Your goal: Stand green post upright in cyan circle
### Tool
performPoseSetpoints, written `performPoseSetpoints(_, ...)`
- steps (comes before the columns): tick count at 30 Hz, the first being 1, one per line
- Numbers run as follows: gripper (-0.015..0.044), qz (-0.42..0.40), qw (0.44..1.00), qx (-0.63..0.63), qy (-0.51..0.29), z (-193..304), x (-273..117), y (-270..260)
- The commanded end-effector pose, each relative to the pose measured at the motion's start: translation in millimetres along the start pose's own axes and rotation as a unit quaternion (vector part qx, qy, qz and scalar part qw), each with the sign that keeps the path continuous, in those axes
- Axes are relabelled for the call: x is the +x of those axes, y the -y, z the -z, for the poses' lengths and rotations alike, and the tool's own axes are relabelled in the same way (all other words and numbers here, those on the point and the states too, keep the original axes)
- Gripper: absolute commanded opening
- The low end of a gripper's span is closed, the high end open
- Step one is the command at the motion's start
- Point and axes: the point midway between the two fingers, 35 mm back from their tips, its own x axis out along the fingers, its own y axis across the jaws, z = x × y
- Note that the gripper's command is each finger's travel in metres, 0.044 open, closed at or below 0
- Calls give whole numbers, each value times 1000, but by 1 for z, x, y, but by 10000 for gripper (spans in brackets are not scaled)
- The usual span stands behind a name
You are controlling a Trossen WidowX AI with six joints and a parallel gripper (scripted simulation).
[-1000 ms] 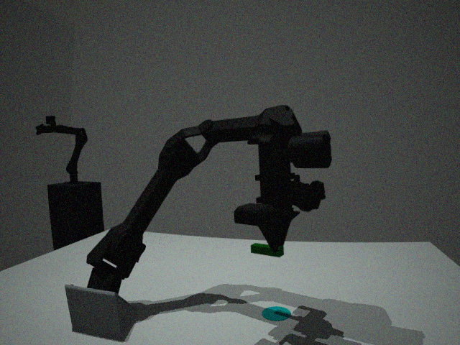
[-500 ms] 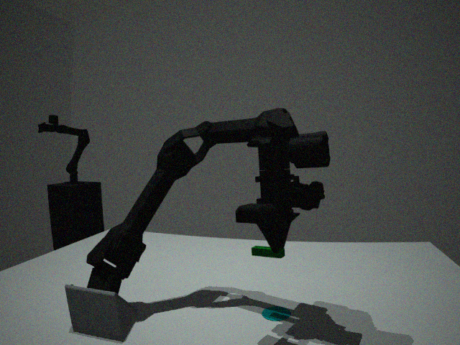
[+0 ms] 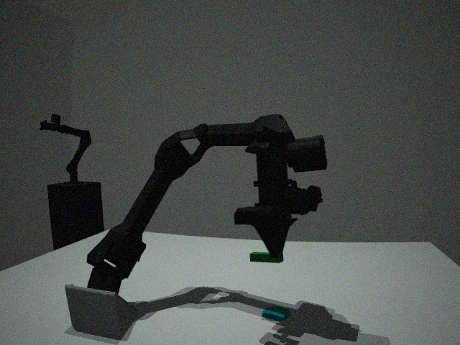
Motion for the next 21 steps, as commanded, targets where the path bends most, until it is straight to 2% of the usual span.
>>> performPoseSetpoints(1, 22, 11, 1000, -1, 5, 3, 4, 1)
performPoseSetpoints(21, 22, 51, 998, -12, 45, 5, 13, 5)
